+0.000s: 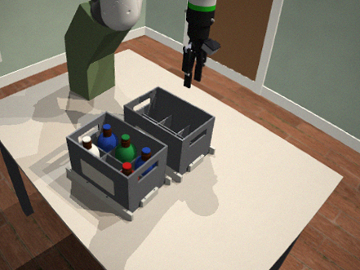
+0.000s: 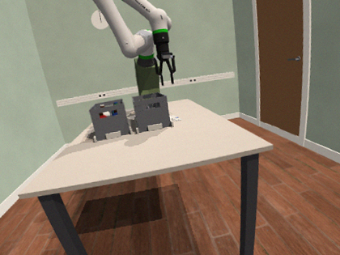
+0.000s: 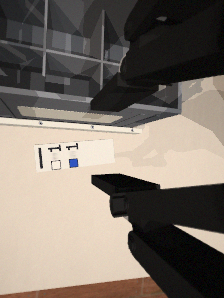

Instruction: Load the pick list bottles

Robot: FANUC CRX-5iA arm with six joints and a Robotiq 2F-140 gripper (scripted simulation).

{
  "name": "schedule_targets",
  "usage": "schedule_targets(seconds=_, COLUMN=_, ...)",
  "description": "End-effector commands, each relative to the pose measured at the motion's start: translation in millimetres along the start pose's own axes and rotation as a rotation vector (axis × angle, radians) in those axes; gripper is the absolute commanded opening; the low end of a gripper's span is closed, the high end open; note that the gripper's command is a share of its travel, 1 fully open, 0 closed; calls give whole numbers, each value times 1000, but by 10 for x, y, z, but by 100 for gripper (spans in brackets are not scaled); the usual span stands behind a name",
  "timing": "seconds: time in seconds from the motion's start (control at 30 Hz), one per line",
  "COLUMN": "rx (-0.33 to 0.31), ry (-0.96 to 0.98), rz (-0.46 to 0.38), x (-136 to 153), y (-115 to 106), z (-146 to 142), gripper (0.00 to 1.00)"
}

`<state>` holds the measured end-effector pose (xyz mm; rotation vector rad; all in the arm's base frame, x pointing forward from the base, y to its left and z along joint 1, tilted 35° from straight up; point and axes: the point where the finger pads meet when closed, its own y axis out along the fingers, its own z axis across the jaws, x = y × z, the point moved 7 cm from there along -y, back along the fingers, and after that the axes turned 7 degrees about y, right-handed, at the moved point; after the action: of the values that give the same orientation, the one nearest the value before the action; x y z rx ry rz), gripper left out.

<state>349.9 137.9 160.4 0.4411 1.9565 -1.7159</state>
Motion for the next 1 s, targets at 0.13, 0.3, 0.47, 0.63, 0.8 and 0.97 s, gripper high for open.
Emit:
schedule_targets(seconds=0.13, rx=0, ry=215, rz=1, x=-24, y=-89, z=313, gripper=44)
schedule_targets(seconds=0.3, rx=0, ry=374, rz=1, x=-41, y=-153, z=554, gripper=44)
schedule_targets(seconds=0.47, rx=0, ry=519, rz=1, x=-58, y=-217, z=796, gripper=44)
schedule_targets(seconds=0.63, rx=0, ry=648, rz=1, x=-68, y=-255, z=941, gripper=44)
schedule_targets(seconds=0.8, rx=1, ry=789, rz=2, x=-84, y=-319, z=1181, gripper=44)
schedule_targets(seconds=0.97, rx=2, ry=927, rz=5, x=-101, y=-383, z=1420, gripper=44)
